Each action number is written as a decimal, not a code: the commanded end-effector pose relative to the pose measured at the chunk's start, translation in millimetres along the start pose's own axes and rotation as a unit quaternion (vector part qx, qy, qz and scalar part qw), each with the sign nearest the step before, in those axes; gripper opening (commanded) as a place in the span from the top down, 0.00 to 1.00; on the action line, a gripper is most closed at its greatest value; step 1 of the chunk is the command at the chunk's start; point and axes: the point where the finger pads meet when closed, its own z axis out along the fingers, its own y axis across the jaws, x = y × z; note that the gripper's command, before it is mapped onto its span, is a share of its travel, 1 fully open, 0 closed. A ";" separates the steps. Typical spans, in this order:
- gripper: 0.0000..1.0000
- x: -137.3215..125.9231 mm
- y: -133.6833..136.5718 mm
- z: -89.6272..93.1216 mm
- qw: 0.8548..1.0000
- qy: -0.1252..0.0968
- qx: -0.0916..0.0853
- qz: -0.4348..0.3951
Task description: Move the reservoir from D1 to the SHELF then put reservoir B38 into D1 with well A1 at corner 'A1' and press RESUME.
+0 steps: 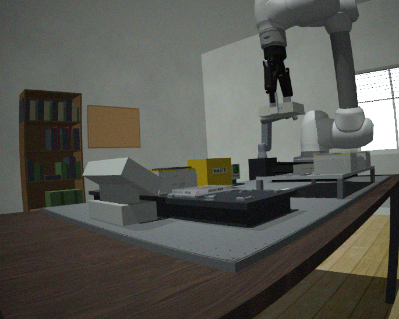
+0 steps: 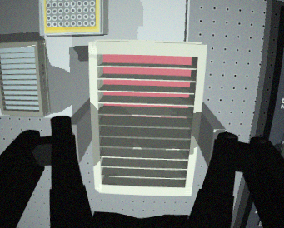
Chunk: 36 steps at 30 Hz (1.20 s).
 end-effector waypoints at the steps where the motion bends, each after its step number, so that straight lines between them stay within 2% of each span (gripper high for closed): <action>1: 1.00 0.0 0.0 -0.1 1.000 0.000 0.000 0.000; 36: 1.00 0.0 0.0 51.5 1.000 0.000 0.000 0.000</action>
